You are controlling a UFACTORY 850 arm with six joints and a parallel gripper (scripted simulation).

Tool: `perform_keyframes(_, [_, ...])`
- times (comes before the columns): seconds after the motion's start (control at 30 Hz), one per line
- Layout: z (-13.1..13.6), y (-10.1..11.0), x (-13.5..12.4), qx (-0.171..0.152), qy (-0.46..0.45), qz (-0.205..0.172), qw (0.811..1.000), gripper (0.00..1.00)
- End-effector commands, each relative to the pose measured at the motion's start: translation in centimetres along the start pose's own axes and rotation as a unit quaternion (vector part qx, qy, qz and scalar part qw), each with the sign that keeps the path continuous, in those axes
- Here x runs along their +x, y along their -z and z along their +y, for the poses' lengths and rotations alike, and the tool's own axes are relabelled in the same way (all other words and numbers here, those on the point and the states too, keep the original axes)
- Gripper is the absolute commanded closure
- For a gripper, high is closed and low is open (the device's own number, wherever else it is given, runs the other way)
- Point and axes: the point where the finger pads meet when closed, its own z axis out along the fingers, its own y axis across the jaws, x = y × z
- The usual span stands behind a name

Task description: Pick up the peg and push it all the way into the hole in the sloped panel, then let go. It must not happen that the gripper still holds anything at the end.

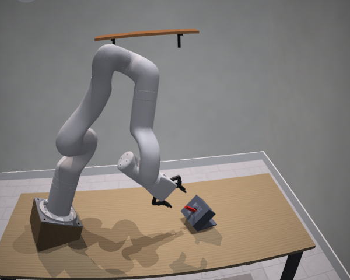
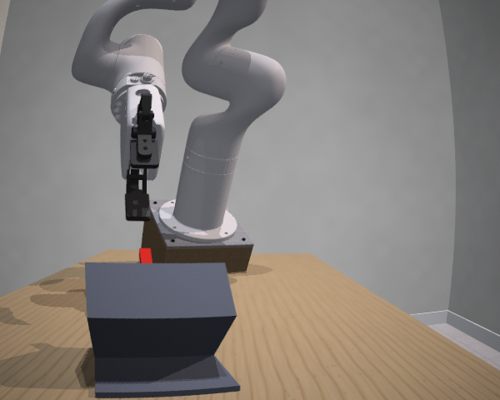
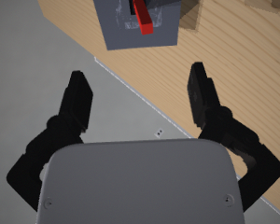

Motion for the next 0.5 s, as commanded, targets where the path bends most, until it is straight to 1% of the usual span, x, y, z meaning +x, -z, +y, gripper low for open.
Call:
perform_keyframes(0.0, [-0.12,0.88,0.09,0.000,0.001,0.000,1.000,0.00])
perform_keyframes(0.47, [-0.13,1.04,0.11,0.000,0.001,0.000,1.000,0.00])
